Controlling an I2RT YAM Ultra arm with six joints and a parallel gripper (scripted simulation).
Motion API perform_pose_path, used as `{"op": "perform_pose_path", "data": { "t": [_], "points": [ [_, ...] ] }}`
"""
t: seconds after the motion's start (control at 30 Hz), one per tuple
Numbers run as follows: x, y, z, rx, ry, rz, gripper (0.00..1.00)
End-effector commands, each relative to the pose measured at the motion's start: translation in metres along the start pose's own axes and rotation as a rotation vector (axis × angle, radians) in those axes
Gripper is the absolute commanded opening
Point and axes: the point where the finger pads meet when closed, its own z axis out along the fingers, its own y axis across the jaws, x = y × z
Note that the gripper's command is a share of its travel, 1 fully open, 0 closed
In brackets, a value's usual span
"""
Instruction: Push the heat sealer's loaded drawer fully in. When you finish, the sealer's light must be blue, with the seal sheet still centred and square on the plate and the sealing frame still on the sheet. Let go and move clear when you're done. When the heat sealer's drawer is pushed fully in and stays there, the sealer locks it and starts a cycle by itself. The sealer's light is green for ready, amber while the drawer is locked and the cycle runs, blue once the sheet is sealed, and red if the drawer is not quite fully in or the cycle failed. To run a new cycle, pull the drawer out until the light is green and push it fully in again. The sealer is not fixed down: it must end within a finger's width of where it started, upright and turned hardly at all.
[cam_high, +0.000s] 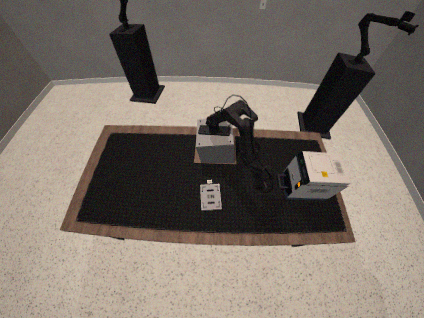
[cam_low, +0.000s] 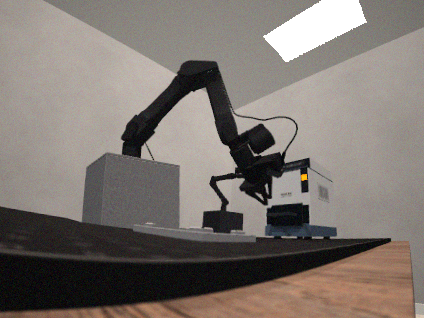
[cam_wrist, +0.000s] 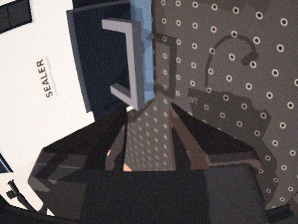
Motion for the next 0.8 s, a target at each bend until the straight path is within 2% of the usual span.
{"op": "perform_pose_path", "data": {
  "t": [0.0,0.07,0.77],
  "points": [
    [-0.003,0.014,-0.013,-0.032,-0.007,-0.038,0.30],
    [-0.009,0.029,-0.011,-0.061,-0.024,-0.072,0.30],
    [-0.009,0.029,-0.012,-0.061,-0.025,-0.072,0.30]
  ]
}}
